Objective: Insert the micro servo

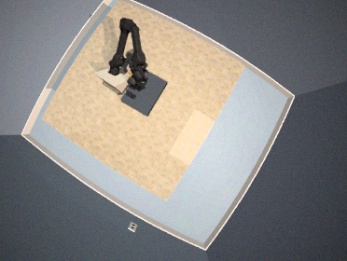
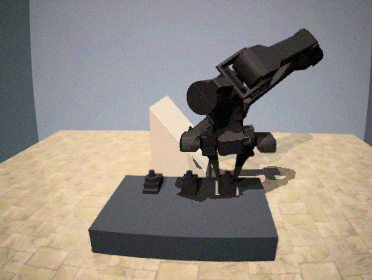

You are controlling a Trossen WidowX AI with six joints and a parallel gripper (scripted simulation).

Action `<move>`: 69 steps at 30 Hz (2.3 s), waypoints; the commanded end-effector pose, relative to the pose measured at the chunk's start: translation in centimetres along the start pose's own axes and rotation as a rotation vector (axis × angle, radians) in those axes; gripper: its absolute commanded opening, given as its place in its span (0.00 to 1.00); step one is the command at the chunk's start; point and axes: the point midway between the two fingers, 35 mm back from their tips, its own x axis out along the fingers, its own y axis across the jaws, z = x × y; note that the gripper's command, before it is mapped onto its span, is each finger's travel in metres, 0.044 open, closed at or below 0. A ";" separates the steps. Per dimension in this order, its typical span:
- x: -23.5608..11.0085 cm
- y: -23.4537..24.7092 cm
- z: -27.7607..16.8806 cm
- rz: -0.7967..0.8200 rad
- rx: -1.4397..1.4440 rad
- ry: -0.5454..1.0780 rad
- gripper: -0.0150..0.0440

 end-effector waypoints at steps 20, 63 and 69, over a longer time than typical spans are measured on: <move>-5.7 0.2 3.8 -0.002 -0.001 -0.010 0.88; -13.8 0.1 10.0 -0.051 0.038 -0.089 1.00; -13.8 0.1 10.0 -0.051 0.038 -0.089 1.00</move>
